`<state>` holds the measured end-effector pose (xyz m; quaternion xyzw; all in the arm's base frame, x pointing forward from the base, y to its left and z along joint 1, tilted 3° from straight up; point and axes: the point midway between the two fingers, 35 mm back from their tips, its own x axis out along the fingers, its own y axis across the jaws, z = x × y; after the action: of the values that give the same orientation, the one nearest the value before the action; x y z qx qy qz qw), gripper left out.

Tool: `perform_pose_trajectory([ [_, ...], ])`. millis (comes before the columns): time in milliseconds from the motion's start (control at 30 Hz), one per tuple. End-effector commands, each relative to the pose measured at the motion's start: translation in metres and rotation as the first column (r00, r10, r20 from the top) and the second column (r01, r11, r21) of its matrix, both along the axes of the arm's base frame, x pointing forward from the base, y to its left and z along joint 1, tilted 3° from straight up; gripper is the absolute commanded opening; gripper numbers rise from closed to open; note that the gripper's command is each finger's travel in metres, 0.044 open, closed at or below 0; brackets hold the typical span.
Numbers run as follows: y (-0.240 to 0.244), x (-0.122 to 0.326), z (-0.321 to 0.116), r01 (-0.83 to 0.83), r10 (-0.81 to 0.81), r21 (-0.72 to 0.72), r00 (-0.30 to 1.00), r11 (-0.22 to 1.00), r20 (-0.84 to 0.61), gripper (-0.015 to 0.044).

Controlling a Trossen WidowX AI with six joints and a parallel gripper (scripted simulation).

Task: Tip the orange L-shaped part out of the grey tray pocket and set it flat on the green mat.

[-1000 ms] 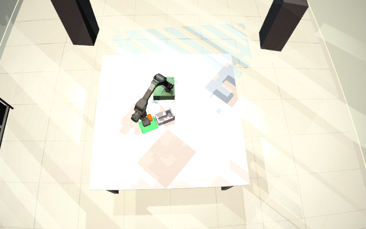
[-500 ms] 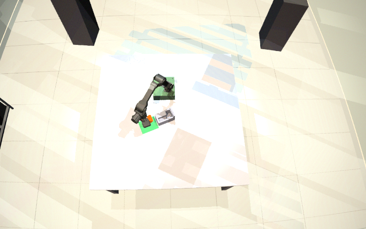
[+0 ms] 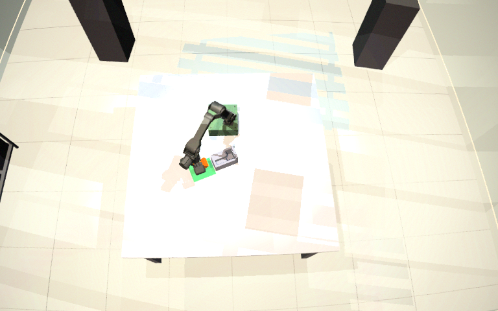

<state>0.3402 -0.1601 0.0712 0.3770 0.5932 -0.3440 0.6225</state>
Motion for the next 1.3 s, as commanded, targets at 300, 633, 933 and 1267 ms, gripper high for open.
perform_pose_trajectory([
  [300,0.002,0.000,-0.022,-0.003,0.003,0.005,1.000,1.000,-0.003,0.0000],
  [633,0.002,0.001,-0.033,-0.003,0.003,0.005,1.000,1.000,-0.003,0.0000],
  [933,0.002,0.001,-0.034,-0.003,0.003,0.005,1.000,1.000,-0.003,0.0000],
  [1267,0.001,0.000,-0.033,-0.004,0.004,0.002,1.000,1.000,-0.005,0.0079],
])
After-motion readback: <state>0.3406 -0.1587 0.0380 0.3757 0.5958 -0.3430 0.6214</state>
